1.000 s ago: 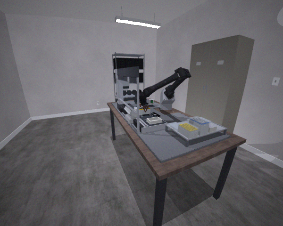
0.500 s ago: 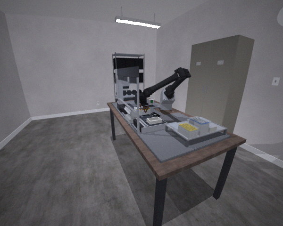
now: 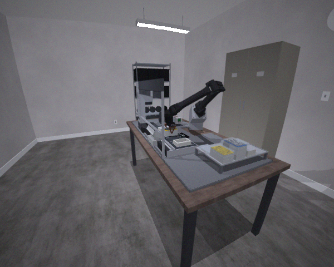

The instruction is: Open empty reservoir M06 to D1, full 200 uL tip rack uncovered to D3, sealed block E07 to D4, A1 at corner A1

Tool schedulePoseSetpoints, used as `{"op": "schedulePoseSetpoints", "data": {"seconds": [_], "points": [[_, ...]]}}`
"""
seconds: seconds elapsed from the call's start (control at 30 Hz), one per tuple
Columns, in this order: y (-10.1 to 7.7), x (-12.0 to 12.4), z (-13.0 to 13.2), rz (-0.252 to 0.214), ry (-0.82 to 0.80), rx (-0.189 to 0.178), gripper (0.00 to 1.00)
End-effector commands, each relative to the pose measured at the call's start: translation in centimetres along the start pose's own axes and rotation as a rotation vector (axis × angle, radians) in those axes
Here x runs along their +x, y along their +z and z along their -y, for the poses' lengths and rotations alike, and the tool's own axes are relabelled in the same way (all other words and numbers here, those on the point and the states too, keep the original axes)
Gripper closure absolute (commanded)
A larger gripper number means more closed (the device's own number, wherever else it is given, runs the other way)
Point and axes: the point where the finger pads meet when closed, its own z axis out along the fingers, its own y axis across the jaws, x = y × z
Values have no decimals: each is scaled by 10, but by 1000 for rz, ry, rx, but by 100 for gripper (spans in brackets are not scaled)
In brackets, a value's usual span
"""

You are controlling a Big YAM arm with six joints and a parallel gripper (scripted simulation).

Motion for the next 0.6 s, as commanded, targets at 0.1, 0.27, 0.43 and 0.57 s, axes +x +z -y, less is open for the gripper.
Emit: {"op": "schedulePoseSetpoints", "data": {"seconds": [0.1, 0.27, 0.43, 0.57], "points": [[-4, -8, -2, 18, -12, 2, 100], [-4, -8, -2, 18, -12, 2, 100], [-4, -8, -2, 18, -12, 2, 0], [-4, -8, -2, 18, -12, 2, 0]]}}
